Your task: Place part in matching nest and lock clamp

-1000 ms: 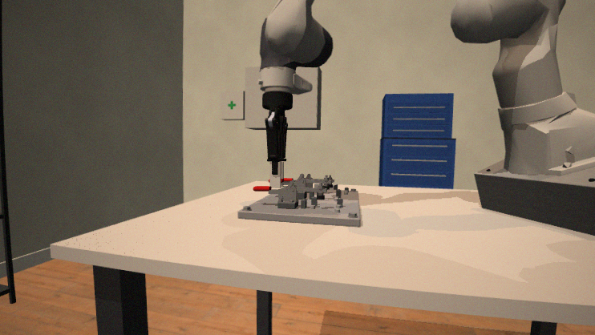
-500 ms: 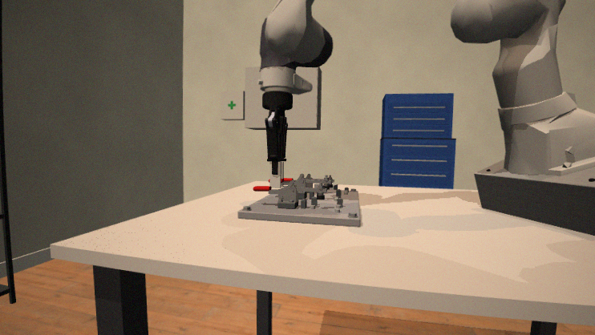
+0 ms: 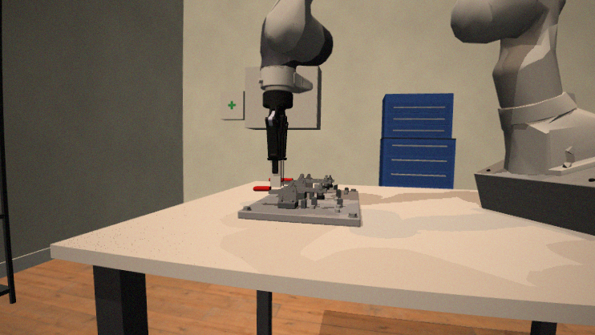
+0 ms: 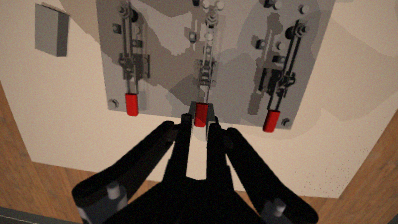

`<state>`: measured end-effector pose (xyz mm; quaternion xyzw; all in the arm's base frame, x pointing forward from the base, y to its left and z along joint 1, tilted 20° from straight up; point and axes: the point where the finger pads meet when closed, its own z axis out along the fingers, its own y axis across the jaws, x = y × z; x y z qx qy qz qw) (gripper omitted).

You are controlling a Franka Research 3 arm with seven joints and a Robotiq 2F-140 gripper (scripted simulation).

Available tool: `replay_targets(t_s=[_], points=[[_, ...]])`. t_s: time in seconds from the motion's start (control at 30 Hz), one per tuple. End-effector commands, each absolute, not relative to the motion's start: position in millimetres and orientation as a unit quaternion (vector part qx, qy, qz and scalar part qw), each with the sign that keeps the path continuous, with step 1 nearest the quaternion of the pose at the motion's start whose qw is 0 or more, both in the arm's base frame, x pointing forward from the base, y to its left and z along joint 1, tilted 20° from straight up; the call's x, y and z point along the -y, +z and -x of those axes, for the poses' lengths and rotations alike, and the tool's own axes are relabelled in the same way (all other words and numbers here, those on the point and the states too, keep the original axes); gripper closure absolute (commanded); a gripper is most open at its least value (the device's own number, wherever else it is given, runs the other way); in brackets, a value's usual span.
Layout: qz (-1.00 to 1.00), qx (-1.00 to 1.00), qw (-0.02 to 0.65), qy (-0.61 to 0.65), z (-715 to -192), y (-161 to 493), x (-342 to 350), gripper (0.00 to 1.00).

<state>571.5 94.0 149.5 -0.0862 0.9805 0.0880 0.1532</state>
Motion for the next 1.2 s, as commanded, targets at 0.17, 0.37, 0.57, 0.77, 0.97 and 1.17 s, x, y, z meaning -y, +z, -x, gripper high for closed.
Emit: replay_targets(t_s=[0.17, 0.37, 0.57, 0.77, 0.97, 1.17], points=[[0.089, -0.98, 0.155, 0.088, -569.3, 154.4, -91.8, 1.0], [0.089, -0.98, 0.155, 0.088, -566.4, 157.1, -90.8, 1.0], [0.089, -0.98, 0.155, 0.088, -561.9, 160.4, -89.3, 1.0], [0.089, -0.98, 0.155, 0.088, -558.3, 162.5, -88.3, 1.0], [0.089, -0.98, 0.155, 0.088, -552.2, 165.1, -86.7, 1.0], [0.089, -0.98, 0.155, 0.088, -545.5, 166.8, -85.0, 1.0]])
